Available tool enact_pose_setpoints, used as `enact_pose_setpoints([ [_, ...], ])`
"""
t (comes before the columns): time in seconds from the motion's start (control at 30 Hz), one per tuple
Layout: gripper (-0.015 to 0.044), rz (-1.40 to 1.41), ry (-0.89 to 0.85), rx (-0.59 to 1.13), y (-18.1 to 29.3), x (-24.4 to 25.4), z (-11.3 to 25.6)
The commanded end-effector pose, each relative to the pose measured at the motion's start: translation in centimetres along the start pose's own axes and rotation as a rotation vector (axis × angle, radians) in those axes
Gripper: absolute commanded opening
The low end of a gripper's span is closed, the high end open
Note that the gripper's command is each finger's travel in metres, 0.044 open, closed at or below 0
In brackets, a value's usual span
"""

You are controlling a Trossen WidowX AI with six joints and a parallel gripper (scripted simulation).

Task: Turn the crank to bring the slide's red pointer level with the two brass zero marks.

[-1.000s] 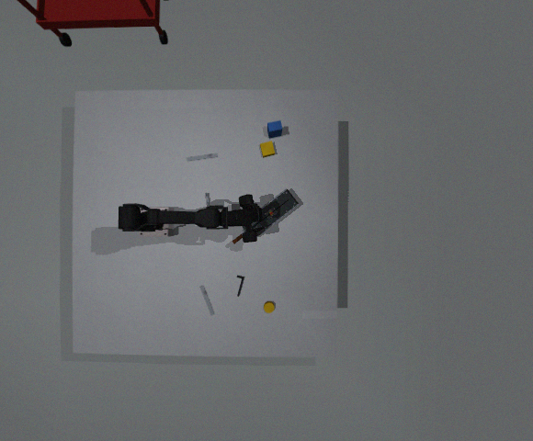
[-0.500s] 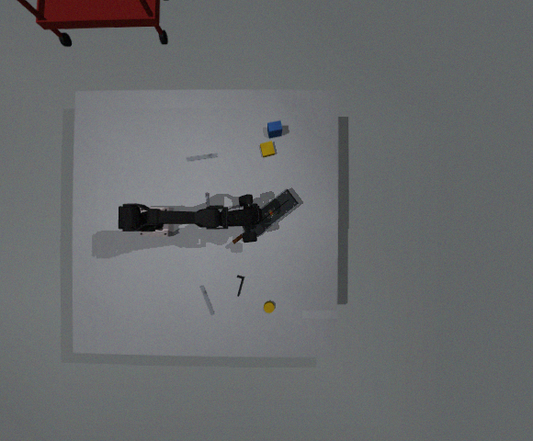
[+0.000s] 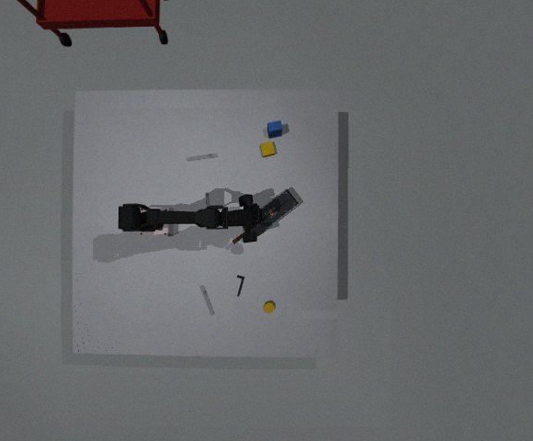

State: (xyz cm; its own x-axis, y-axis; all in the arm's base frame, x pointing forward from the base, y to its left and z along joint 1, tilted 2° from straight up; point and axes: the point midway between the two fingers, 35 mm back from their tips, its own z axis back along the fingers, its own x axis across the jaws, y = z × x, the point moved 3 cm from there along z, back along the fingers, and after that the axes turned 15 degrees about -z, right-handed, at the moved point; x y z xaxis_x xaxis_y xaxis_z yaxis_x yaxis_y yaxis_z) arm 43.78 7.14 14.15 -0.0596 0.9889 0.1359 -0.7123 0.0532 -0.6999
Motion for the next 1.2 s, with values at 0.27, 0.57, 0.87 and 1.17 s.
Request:
enact_pose_setpoints([
  [0.27, 0.0105, 0.0, 0.0, 0.0, 0.0, 0.0, 0.0],
  [0.57, 0.0341, 0.0, 0.0, 0.0, 0.0, 0.0, 0.0],
  [0.87, 0.044, 0.0, 0.0, 0.0, -3.3, 0.5, 3.5],
  [1.17, 0.044, 0.0, -0.001, 0.0, -4.0, 0.5, 4.3],
])
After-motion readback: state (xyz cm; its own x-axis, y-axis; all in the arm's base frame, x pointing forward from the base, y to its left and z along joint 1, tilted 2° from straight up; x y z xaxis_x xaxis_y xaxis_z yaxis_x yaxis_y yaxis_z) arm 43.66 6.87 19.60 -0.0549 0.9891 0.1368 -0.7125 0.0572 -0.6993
